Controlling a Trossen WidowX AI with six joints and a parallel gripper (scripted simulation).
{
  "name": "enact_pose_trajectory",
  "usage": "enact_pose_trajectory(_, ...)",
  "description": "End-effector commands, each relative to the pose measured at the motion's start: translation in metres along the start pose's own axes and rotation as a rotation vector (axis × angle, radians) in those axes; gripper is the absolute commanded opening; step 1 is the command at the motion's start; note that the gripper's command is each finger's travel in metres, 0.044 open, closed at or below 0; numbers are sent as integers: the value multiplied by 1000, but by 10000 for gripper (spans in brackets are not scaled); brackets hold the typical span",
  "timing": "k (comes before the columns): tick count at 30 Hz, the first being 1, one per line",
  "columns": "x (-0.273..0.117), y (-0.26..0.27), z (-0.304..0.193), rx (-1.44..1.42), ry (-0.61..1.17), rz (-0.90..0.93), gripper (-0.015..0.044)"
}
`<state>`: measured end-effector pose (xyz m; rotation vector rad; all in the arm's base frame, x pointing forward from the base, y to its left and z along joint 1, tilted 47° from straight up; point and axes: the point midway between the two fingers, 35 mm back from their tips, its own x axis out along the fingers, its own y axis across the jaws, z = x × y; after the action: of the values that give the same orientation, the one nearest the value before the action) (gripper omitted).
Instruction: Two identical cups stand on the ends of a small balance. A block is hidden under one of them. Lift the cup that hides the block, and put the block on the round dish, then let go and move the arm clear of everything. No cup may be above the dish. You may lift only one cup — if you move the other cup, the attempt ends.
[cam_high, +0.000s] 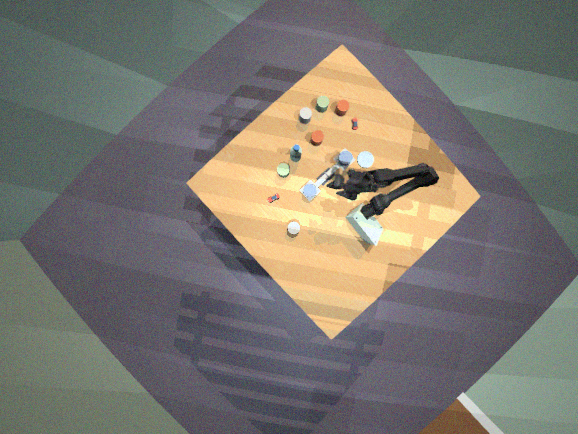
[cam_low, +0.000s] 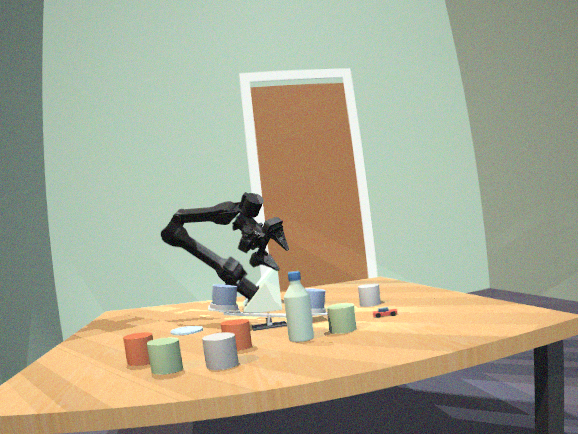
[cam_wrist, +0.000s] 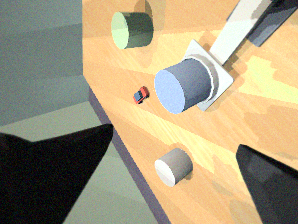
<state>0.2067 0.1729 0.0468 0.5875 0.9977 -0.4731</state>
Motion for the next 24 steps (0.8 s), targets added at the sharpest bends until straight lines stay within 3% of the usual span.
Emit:
enact_pose_trajectory(1, -4, -4, 0, -131, -51, -44, 440)
enact_pose_trajectory(24, -46, -12, 10, -819, -318, -248, 440)
